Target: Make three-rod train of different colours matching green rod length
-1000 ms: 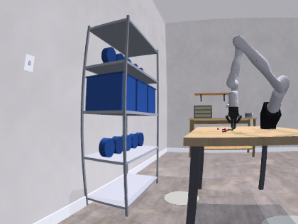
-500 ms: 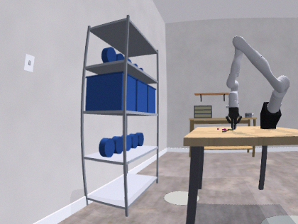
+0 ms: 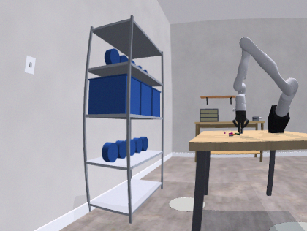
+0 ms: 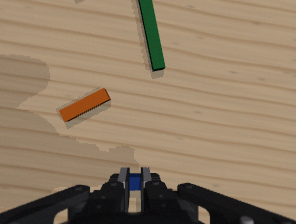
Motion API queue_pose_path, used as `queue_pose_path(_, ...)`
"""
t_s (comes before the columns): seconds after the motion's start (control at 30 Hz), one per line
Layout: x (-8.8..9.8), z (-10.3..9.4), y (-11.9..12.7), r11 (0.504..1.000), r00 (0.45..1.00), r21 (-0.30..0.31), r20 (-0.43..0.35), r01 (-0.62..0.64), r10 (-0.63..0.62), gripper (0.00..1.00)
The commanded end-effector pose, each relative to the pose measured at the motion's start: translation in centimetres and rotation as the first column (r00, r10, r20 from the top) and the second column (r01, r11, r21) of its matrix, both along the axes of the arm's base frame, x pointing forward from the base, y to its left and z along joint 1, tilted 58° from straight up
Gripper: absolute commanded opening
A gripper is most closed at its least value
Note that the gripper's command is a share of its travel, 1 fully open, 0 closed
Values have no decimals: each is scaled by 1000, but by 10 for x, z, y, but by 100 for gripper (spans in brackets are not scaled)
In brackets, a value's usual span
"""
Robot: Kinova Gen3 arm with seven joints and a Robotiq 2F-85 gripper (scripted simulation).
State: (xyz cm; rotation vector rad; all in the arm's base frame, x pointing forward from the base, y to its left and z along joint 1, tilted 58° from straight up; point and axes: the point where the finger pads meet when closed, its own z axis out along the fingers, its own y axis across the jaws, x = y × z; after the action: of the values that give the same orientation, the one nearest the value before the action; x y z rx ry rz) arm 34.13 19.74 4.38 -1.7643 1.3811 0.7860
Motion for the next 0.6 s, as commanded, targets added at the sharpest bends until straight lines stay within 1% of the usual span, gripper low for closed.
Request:
queue_pose_path(0.0, 0, 0, -1, 1000, 1000, -1, 1, 1, -1, 5)
queue_pose_path(0.57, 0, -3, 4, 1000, 1000, -1, 1, 1, -1, 5)
